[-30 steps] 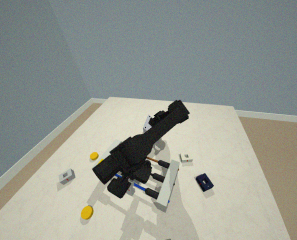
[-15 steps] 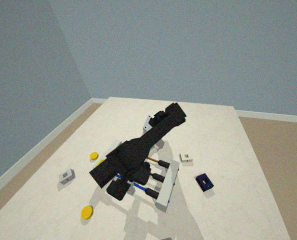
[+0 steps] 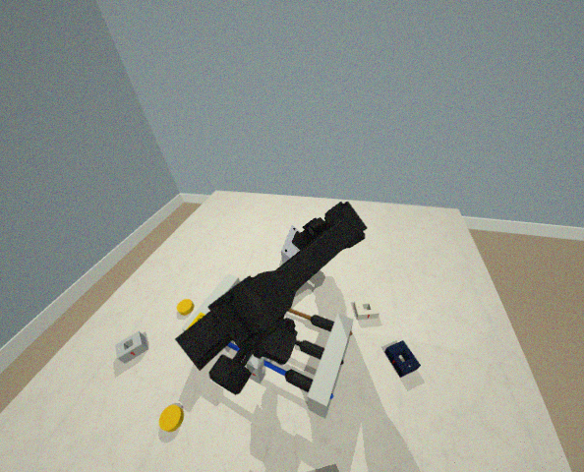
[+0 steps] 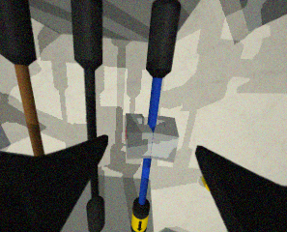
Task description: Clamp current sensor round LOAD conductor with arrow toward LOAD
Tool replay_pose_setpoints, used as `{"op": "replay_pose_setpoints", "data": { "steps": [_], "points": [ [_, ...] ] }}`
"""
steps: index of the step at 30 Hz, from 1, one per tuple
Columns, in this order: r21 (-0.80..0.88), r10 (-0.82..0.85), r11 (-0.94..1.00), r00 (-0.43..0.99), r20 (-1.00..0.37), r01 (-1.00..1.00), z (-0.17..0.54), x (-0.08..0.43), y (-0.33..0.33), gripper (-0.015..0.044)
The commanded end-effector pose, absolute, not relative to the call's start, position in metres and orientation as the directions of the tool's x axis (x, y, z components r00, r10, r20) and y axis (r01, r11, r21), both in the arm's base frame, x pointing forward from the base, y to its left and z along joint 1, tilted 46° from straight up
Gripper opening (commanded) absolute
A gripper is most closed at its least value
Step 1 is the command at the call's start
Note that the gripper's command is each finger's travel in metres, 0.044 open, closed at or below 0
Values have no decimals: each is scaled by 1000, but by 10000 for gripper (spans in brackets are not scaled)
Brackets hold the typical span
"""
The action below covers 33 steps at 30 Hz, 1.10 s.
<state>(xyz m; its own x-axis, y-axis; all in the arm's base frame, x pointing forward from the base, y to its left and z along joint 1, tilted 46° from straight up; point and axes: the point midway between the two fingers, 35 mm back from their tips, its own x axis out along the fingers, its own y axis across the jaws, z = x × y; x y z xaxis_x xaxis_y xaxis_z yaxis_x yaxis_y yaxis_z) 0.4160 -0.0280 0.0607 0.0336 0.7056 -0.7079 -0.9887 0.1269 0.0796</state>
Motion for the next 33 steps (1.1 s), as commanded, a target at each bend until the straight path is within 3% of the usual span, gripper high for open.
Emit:
{"op": "replay_pose_setpoints", "data": {
  "steps": [1, 5, 30, 33],
  "points": [
    [87, 707, 127, 29, -706, -988, 58, 416, -26, 440],
    [117, 713, 86, -21, -701, -989, 39, 418, -10, 440],
    [117, 714, 86, -21, -700, -989, 19, 417, 11, 440],
    [107, 710, 83, -17, -704, -991, 22, 419, 8, 381]
  ]
}}
